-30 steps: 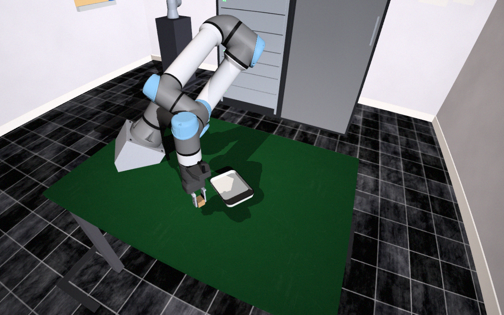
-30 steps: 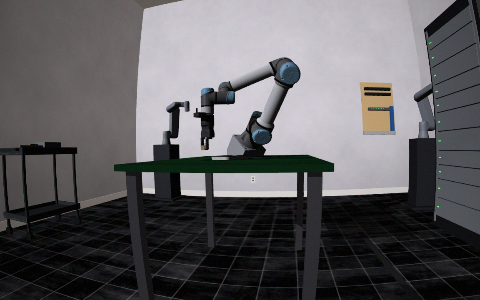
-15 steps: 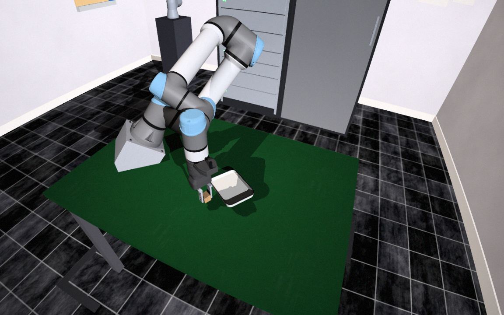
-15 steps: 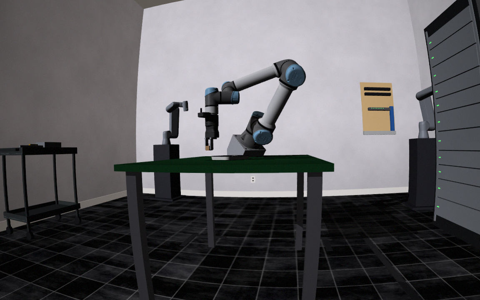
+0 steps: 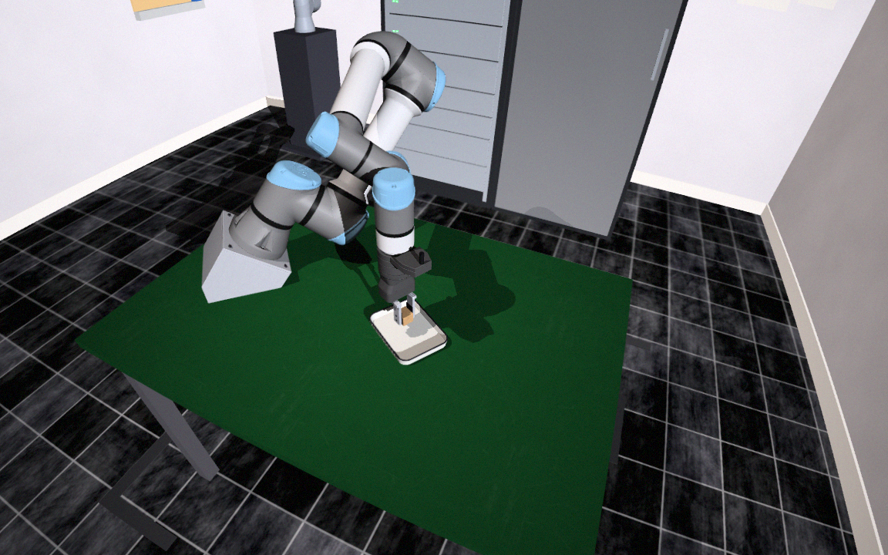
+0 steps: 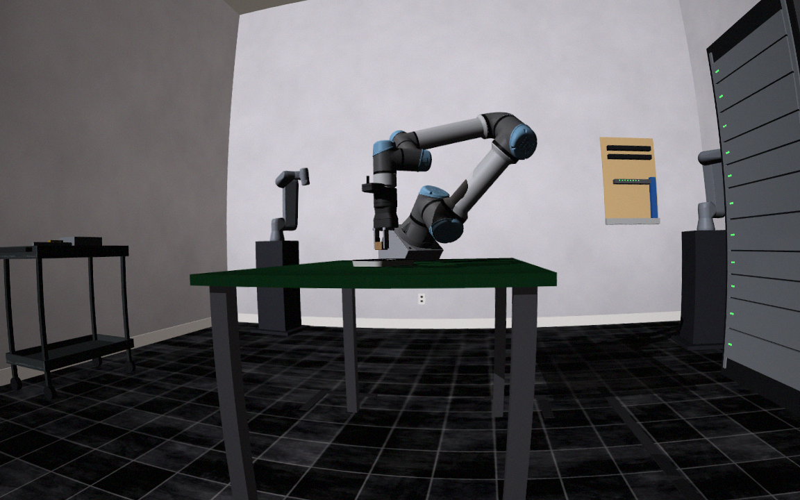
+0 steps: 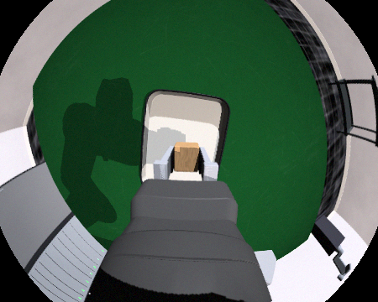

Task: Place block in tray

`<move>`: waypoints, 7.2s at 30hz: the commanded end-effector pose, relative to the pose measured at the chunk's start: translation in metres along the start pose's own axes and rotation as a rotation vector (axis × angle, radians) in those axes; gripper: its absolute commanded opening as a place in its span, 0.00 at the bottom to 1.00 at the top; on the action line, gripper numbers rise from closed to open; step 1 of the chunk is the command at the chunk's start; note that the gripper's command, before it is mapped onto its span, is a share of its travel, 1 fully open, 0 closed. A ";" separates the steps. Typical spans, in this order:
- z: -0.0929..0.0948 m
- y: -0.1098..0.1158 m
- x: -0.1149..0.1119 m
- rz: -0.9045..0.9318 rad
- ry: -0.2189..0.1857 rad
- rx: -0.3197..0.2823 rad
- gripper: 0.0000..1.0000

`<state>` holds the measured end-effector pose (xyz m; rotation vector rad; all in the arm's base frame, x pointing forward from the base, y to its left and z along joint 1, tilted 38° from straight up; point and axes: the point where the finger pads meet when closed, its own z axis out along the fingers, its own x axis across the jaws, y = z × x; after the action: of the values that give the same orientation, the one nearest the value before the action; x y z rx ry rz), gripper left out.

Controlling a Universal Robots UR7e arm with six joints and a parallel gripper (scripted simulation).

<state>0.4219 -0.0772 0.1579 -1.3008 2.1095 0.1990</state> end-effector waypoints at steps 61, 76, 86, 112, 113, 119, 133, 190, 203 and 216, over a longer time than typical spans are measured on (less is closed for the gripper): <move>0.043 -0.001 -0.008 0.002 0.006 0.000 0.00; 0.044 -0.001 -0.008 0.002 0.006 0.000 0.00; 0.045 -0.001 -0.008 0.002 0.006 0.000 0.00; 0.045 -0.001 -0.008 0.002 0.006 0.000 0.90; 0.045 -0.001 -0.008 0.002 0.006 0.000 0.90; 0.045 -0.001 -0.008 0.002 0.006 0.000 0.90; 0.045 -0.001 -0.008 0.002 0.006 0.000 0.90; -0.008 0.000 -0.005 0.003 0.007 0.000 0.90; -0.009 0.035 0.075 0.003 0.007 0.000 0.90; -0.010 0.070 0.159 0.003 0.007 0.000 0.90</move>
<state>0.3209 -0.1518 0.0708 -1.2980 2.1258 0.2001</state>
